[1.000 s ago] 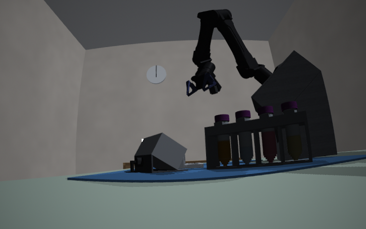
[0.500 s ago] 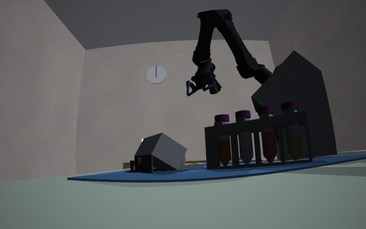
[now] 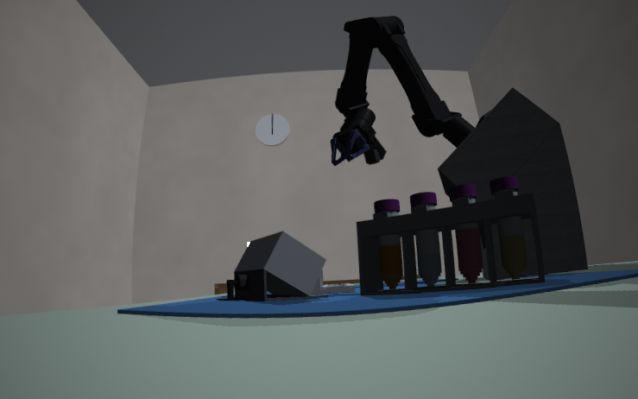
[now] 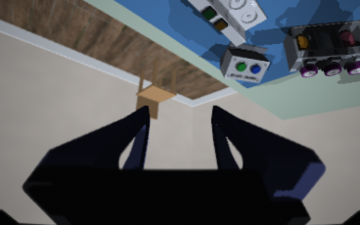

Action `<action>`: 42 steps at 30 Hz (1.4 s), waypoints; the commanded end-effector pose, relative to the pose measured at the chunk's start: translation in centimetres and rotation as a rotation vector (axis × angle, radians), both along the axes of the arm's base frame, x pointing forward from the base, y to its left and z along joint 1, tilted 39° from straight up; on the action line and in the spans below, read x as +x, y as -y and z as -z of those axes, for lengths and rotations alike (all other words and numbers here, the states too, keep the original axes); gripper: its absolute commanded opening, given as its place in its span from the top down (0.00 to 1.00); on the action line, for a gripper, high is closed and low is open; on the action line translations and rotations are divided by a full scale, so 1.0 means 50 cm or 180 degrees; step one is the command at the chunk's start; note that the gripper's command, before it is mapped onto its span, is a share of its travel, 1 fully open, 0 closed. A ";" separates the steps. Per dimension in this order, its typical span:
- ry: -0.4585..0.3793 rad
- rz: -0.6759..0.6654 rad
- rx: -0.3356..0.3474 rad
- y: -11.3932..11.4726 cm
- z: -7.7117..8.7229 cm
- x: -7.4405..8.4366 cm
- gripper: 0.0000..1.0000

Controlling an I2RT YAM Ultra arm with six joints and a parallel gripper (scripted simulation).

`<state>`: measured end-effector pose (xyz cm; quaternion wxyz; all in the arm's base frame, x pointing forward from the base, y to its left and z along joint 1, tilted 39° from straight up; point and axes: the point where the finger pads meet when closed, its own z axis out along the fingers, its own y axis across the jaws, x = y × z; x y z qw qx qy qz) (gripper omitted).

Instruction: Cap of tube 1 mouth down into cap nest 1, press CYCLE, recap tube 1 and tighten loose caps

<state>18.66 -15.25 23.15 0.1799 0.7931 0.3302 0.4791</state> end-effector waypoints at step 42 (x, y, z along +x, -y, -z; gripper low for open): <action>-0.0671 -0.1318 -0.1133 -0.041 0.123 0.067 0.51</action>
